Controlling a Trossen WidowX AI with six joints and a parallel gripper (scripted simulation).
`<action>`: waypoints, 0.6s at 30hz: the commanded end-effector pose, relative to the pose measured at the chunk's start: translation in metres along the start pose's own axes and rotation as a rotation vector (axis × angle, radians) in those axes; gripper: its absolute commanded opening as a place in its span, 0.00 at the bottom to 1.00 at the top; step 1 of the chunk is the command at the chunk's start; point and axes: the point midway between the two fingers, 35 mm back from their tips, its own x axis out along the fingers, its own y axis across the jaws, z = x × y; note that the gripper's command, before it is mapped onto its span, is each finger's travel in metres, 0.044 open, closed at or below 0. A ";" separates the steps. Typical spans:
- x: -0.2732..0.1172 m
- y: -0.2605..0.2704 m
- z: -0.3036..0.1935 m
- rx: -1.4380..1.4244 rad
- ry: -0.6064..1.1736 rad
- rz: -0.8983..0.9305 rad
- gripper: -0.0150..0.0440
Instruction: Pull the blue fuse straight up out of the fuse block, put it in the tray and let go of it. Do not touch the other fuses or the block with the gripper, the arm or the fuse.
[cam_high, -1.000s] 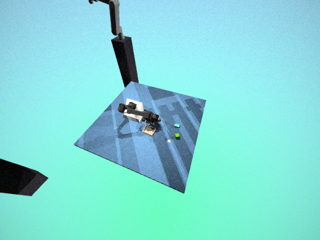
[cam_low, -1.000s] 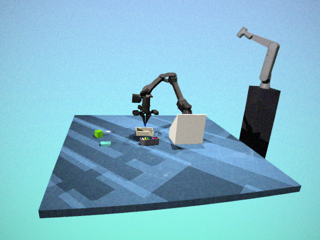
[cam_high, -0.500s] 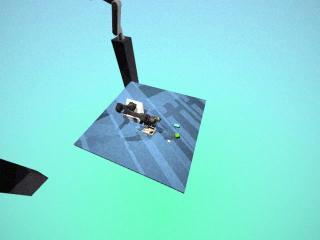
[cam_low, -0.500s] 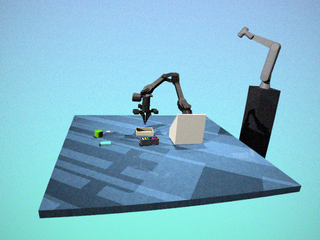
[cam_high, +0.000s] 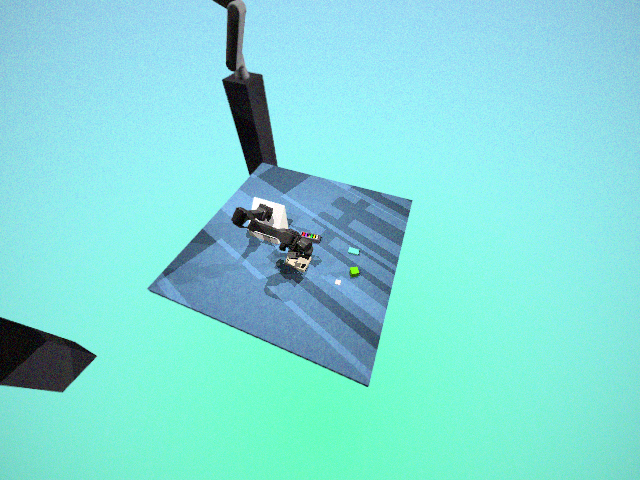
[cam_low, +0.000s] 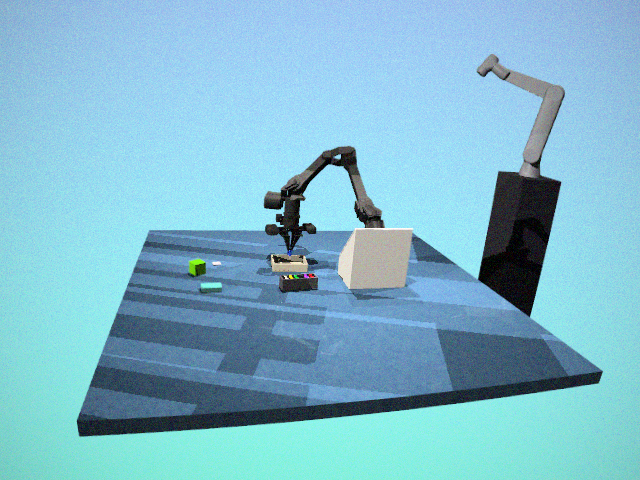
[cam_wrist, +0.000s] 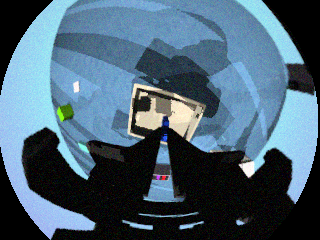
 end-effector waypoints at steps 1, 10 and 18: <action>0.007 0.000 -0.001 -0.007 0.003 0.001 0.25; 0.008 -0.001 0.000 0.000 -0.001 -0.001 0.48; 0.005 0.000 0.000 -0.001 0.000 -0.001 0.81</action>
